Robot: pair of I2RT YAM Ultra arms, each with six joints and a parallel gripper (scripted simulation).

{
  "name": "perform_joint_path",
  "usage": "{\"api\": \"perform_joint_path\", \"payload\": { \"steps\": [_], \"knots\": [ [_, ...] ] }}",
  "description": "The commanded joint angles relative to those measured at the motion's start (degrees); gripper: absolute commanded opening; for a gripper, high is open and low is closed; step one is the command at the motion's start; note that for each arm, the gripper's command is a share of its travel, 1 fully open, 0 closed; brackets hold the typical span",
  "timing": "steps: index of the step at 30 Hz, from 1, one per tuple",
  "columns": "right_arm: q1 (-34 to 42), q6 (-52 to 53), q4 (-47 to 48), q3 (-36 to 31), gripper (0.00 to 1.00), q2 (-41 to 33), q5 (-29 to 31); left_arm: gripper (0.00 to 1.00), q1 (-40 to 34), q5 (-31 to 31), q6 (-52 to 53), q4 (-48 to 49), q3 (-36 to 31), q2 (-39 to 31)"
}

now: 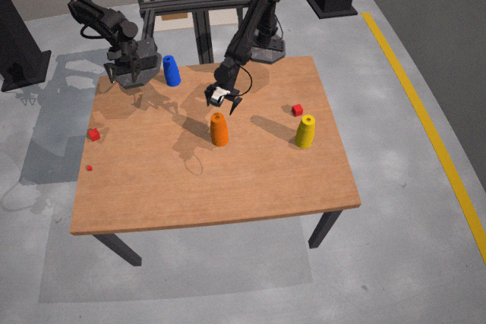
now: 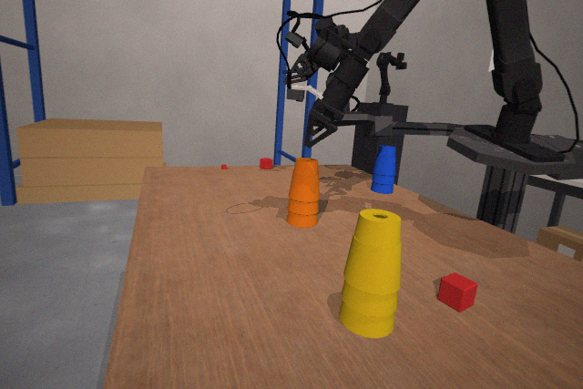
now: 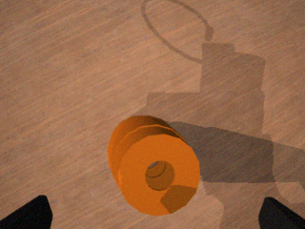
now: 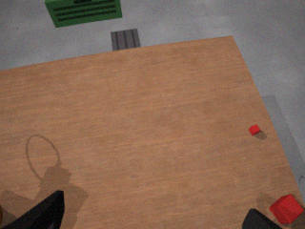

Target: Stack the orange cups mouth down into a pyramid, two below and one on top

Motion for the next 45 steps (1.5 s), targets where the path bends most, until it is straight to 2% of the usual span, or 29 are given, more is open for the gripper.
{"api": "perform_joint_path", "payload": {
  "steps": [1, 9, 11, 12, 22, 26, 28, 31, 38, 39, 40, 45],
  "knots": [
    [5.13, -3.57, -2.42, -0.71, 1.00, -4.31, -3.05, 1.00, -1.97, -3.50, 2.60, -1.21, -2.39, -3.47],
    [18.44, -8.28, -5.20, -2.55, 1.00, -11.84, -7.70, 1.00, -4.67, -6.93, 4.16, -2.12, -6.26, -6.92],
    [18.44, -8.28, -5.20, -2.55, 1.00, -11.84, -7.70, 1.00, -4.67, -6.93, 4.16, -2.12, -6.26, -6.92],
    [22.36, -8.73, -6.23, -2.27, 1.00, -13.02, -8.06, 1.00, -4.99, -7.38, 4.30, -2.27, -6.65, -7.30],
    [37.42, -14.62, -9.65, -4.79, 1.00, -22.31, -13.67, 1.00, -5.86, -7.13, 4.35, -2.03, -7.55, -8.30],
    [43.94, -15.50, -10.63, -5.17, 1.00, -24.85, -14.75, 1.00, -5.86, -7.13, 3.94, -2.02, -7.59, -8.31],
    [43.94, -15.50, -10.63, -5.17, 1.00, -24.85, -14.75, 1.00, -5.86, -7.13, 3.94, -2.02, -7.59, -8.31],
    [49.58, -15.00, -11.35, -5.32, 1.00, -26.09, -14.53, 1.00, -5.86, -7.13, 3.94, -2.02, -7.60, -8.31],
    [52.53, -12.64, -11.95, -5.25, 1.00, -25.89, -12.28, 1.00, -5.86, -7.13, 3.94, -2.02, -7.60, -8.31],
    [52.63, -12.55, -11.98, -5.25, 1.00, -25.87, -12.20, 0.89, -5.86, -7.52, 4.63, -2.42, -7.59, -8.31],
    [52.70, -12.48, -12.01, -5.25, 1.00, -25.85, -12.14, 0.82, -5.83, -6.73, 5.54, -2.73, -7.03, -7.66],
    [52.86, -12.34, -12.06, -5.24, 1.00, -25.81, -12.00, 0.82, -4.55, -4.97, 9.30, -3.75, -4.74, -5.01]
  ]
}}
